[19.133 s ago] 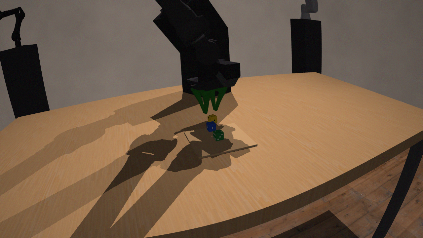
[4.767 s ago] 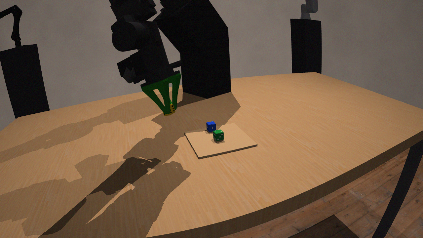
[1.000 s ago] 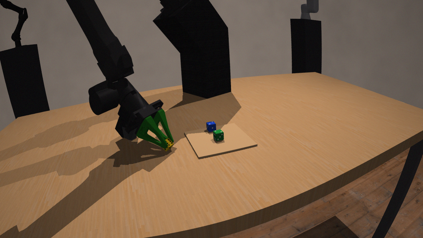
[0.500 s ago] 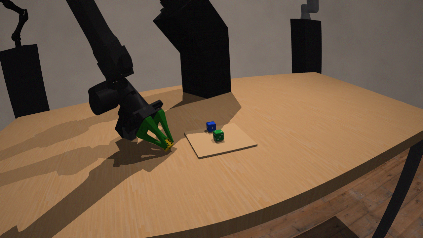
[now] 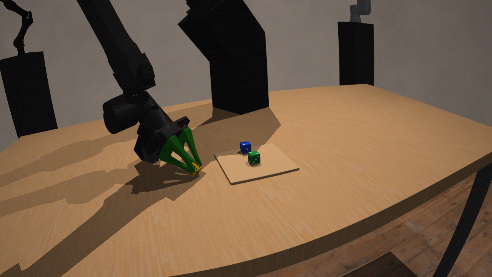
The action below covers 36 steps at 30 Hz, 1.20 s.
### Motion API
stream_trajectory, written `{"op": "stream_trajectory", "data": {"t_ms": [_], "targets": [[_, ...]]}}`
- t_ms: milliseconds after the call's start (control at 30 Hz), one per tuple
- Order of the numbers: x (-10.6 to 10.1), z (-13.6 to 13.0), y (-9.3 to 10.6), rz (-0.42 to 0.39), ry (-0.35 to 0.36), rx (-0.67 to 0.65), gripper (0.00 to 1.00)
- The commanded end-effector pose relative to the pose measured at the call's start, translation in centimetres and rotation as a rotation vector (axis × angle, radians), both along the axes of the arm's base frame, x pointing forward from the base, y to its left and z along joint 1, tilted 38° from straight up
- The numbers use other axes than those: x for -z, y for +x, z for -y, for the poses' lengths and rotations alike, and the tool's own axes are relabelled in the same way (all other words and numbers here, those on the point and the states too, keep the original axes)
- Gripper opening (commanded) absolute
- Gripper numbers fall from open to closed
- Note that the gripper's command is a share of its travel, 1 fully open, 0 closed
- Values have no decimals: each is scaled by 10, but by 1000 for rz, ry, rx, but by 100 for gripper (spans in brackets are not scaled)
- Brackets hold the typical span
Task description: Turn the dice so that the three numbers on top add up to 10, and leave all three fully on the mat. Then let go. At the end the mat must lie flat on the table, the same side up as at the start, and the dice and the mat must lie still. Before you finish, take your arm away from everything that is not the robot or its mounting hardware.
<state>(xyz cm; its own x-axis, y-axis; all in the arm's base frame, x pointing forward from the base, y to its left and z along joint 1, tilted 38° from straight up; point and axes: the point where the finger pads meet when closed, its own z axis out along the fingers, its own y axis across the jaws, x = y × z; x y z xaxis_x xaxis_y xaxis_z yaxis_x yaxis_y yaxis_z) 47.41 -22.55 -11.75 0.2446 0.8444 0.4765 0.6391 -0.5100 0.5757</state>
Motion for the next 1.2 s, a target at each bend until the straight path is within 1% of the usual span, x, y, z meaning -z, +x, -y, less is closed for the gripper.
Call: {"op": "stream_trajectory", "data": {"t_ms": [0,1167], "targets": [[-6,3,5,25,-23,-13,15],[-3,4,4,21,-20,-11,15]]}}
